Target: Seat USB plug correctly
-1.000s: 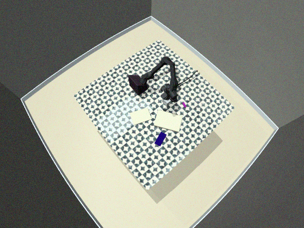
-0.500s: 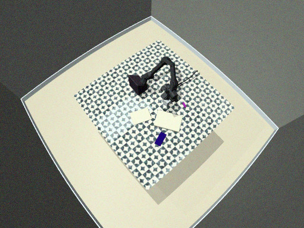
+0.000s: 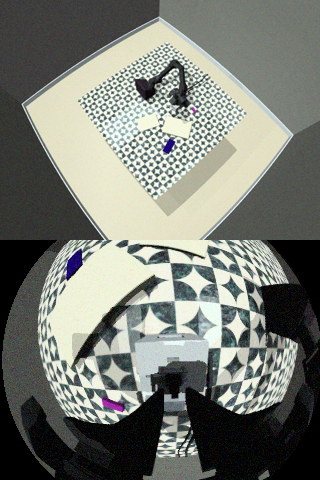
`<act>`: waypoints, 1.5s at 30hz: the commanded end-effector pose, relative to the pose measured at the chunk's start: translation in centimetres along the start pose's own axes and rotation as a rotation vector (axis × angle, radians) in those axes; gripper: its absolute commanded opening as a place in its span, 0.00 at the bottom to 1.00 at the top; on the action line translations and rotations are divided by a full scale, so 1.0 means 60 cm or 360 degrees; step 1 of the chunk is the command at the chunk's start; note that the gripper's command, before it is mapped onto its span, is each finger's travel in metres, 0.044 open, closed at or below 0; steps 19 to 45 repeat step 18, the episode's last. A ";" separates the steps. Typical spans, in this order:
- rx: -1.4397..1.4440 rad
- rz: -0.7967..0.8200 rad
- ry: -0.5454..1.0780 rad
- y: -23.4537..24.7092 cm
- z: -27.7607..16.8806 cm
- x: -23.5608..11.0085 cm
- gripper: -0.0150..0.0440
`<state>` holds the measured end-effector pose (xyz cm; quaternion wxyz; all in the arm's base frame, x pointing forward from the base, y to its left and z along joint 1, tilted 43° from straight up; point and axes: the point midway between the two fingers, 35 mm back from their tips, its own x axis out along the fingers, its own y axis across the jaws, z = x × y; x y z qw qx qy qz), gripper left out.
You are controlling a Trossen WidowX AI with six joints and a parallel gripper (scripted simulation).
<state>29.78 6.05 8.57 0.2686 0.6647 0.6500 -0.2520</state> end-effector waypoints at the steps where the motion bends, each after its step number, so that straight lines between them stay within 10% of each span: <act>1: 0.0001 0.0001 0.0000 0.000 0.000 0.000 0.42; 45: 0.0000 0.0000 -0.0001 0.000 -0.001 -0.018 0.42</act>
